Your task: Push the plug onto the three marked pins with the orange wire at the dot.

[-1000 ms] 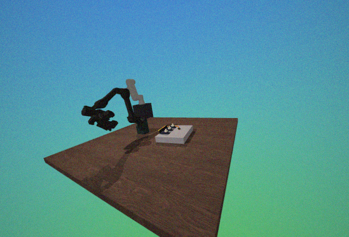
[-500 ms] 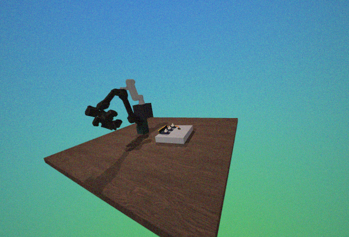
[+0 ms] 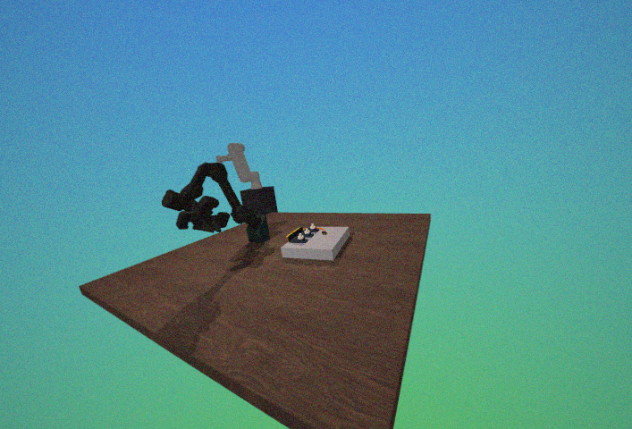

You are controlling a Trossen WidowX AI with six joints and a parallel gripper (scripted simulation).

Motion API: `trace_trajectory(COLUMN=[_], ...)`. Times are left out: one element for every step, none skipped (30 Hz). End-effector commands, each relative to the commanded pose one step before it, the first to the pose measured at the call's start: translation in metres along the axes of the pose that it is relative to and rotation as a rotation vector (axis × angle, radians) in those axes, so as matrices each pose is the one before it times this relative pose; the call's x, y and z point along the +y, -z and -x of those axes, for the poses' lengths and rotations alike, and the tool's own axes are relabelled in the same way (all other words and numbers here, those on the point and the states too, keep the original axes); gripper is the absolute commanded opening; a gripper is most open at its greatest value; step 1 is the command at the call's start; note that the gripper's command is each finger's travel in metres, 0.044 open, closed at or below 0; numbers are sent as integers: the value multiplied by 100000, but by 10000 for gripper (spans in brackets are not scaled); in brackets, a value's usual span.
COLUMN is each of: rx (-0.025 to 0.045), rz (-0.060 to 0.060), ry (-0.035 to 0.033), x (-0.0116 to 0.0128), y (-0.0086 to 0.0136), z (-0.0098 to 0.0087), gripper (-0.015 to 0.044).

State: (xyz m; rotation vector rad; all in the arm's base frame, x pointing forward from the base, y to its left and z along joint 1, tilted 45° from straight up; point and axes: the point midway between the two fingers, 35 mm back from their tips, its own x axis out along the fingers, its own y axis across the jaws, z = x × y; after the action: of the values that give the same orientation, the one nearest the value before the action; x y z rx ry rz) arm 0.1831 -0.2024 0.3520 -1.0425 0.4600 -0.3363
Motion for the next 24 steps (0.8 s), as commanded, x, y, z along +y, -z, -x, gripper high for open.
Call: trace_trajectory(rx=[-2378, -667, -564, -566, -682, -572, -601, -578, -673, -628, -780, -594, -585, -583, -585, -585, -586, -589, -588, -589, -592, -601, -595, -596], rz=[-4438, -986, -985, -989, -1005, -1005, -952, -1021, -1176, -1100, -905, -1066, -1051, -1052, -1058, -1060, -1065, -1073, -1076, -1082, -1089, -1108, -1104, -1109], ry=[-665, -82, -86, -89, -133, -96, -87, -103, -127, -122, -132, -121, -123, -126, -131, -135, -140, -145, -149, -154, -160, -177, -171, -176], x=[584, 107, 109, 112, 122, 118, 123, 125, 149, 143, 149, 141, 142, 145, 148, 151, 154, 158, 161, 164, 168, 175, 175, 178], y=[-756, -206, -183, -183, -210, -184, -198, -186, -215, -200, -230, -189, -185, -184, -184, -183, -182, -182, -181, -180, -180, -183, -178, -177], z=[-723, -149, -157, -156, -154, -155, -154, -153, -174, -161, -158, -150, -146, -144, -142, -141, -139, -138, -136, -135, -133, -130, -130, -129], gripper=[115, 115, 115, 115, 115, 115, 115, 115, 115, 115, 115, 115, 115, 115, 115, 115, 115, 115, 115, 115, 115, 115, 115, 115])
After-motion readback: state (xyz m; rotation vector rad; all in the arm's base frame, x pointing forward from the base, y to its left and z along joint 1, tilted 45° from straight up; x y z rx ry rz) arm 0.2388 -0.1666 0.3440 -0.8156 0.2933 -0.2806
